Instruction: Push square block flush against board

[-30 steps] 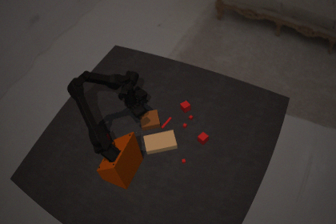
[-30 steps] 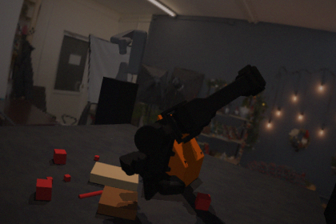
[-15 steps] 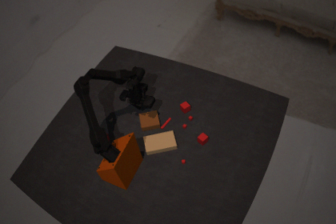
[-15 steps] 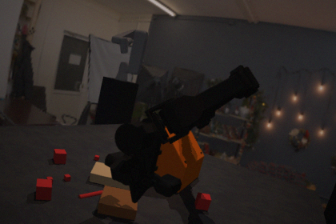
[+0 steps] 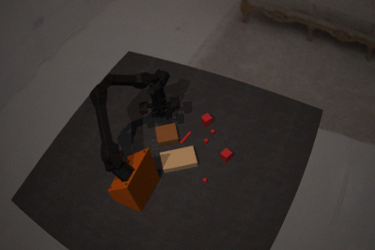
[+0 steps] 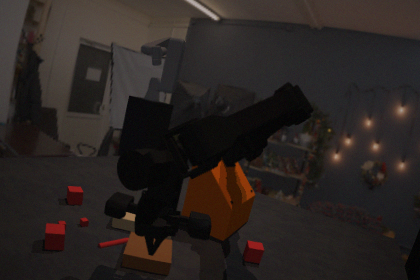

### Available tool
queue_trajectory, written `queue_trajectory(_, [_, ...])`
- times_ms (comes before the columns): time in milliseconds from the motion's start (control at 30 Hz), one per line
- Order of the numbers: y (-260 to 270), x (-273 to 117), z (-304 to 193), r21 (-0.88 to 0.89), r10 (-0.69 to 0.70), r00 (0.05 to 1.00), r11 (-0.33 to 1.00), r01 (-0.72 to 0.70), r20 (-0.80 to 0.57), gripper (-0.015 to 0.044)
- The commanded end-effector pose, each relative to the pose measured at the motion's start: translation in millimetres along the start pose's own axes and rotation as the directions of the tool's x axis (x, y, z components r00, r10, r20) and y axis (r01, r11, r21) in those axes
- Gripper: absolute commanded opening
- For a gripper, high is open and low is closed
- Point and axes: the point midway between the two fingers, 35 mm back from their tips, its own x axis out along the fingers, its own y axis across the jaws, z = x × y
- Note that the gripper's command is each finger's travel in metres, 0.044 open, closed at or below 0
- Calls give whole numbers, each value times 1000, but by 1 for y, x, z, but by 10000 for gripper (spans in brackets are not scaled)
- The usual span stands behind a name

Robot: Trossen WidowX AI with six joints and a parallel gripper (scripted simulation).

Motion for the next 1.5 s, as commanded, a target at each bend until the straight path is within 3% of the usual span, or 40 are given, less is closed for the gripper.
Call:
queue_trajectory(0, [-6, 1, 3, -86, 6, 1000, 996, -6, -1, 0])
queue_trajectory(167, [-6, 4, 3, -86, 6, 1000, 996, -6, -1, 0])
queue_trajectory(333, [-5, 56, 2, -86, 9, 1000, 996, -9, 0, 0])
queue_trajectory(1467, [-8, 56, -15, -85, 8, 1000, 996, -8, -1, 0])
